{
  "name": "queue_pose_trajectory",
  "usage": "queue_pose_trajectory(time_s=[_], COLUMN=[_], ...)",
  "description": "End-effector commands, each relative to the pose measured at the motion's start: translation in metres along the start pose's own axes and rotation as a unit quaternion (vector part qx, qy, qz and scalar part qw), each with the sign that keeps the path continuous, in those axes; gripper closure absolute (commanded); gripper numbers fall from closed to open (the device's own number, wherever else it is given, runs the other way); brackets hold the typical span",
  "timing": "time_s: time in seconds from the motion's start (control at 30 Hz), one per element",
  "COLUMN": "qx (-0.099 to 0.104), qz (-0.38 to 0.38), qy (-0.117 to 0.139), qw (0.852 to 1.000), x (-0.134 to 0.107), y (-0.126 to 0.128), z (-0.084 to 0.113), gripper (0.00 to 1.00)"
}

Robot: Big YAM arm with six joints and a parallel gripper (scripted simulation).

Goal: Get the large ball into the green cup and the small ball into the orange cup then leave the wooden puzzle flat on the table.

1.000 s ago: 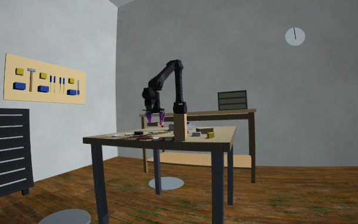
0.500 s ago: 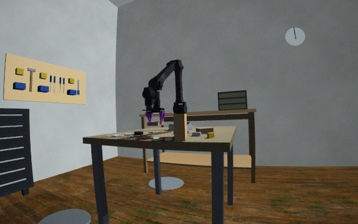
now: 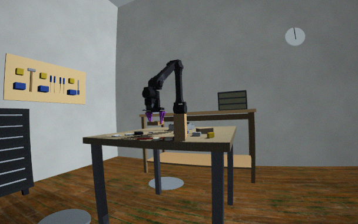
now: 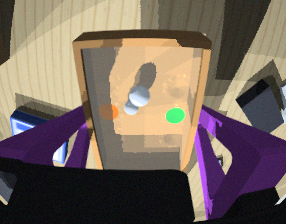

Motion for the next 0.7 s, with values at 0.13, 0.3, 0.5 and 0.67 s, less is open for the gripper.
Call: queue_pose_trajectory(time_s=[0.13,0.3,0.5,0.67], qx=[-0.005,0.003,0.004,0.002], qz=[0.0,0.0,0.0,0.0], qy=[-0.023,-0.019,-0.018,-0.023], qw=[1.0,1.0,1.0,1.0], x=[0.021,0.022,0.024,0.022], y=[0.004,-0.005,-0.006,-0.003], z=[0.011,0.015,0.016,0.012], gripper=[0.31,0.31,0.31,0.31])
Point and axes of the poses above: the point where the finger pads meet when closed, its own z axis back along the fingers, its own y axis across the jaws, x = y × z, the point moved 7 cm from there along z, back along the fingers, and after that the axes turned 6 degrees about -z, right-handed, at the moved point
